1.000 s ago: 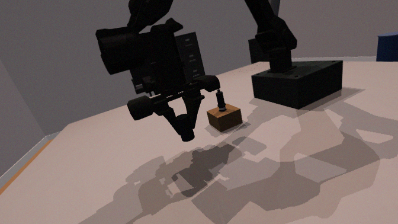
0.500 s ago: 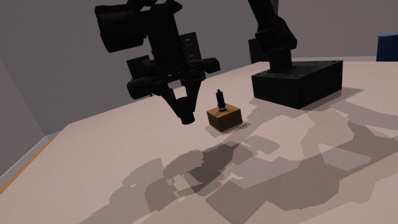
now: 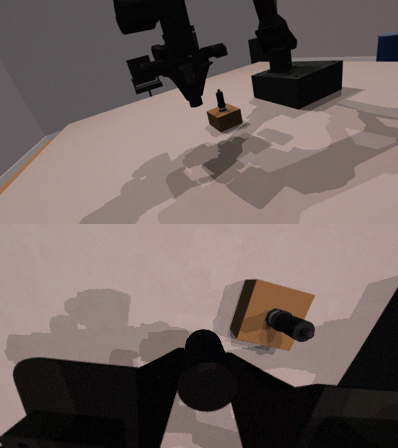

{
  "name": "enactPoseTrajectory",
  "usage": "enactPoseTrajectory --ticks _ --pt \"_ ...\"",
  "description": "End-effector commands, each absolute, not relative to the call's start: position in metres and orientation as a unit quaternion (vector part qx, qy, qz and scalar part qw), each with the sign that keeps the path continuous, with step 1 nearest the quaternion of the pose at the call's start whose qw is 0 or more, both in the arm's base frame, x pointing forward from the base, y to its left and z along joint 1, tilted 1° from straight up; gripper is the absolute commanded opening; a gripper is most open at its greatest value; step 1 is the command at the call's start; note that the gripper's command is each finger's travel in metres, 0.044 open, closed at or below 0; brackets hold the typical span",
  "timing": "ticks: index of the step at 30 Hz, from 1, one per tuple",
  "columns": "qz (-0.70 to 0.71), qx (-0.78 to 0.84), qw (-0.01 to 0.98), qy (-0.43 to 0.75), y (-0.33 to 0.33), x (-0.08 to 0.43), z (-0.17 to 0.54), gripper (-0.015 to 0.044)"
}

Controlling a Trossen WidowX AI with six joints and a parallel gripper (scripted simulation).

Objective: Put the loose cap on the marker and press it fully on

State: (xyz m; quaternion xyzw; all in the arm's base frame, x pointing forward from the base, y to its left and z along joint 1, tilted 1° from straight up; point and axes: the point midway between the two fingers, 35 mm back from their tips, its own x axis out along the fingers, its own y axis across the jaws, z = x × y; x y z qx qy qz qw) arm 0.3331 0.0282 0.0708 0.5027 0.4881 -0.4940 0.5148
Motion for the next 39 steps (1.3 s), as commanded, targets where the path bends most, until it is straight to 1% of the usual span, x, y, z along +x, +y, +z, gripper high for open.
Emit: enactPoseTrajectory --ticks 1,27,39 --pt "-0.494 0.501 0.516 0.489 0.025 0.322 0.076 0.0000" --pt "-0.495 0.499 0.515 0.490 0.007 0.254 0.095 0.0000" --pt "-0.495 0.499 0.515 0.490 0.006 0.252 0.088 0.0000"
